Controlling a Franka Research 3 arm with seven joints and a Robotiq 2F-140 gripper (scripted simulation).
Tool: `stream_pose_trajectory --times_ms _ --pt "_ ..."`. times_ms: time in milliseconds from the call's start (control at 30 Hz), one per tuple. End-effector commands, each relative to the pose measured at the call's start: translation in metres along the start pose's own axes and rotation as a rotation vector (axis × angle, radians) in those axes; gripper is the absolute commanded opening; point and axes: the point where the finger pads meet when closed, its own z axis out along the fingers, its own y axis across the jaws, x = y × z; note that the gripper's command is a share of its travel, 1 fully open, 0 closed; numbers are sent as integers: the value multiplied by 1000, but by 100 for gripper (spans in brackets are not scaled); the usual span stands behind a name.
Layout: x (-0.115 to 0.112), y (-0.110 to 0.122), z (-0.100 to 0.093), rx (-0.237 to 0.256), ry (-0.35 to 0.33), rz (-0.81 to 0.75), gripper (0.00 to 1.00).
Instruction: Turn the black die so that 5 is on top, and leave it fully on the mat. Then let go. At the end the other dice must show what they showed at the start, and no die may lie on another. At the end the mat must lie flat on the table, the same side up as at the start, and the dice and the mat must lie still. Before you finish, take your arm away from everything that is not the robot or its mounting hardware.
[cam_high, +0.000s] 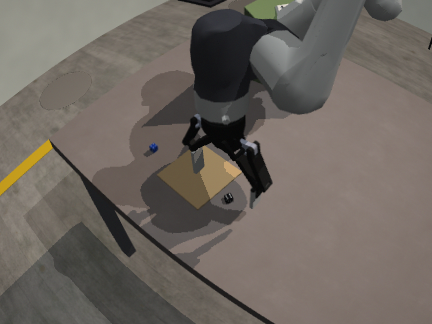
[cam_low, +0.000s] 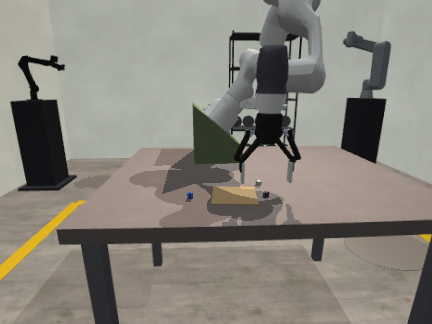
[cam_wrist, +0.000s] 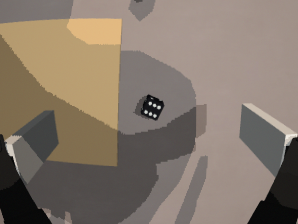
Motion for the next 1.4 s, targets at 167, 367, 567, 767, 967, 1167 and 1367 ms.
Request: stream_pose_trajectory --times_ms 167,367,567,767,967,1167,1367 --pt "0 0 0 -1 1 10 100" --pt "0 0 0 -1 1 10 100" --pt "0 0 -1 -1 1 10 100" --pt "0 0 -20 -1 1 10 100" --pt "0 0 -48 -1 1 10 100" --pt "0 0 -88 -1 1 10 100" --pt "0 0 -100 -1 1 10 100"
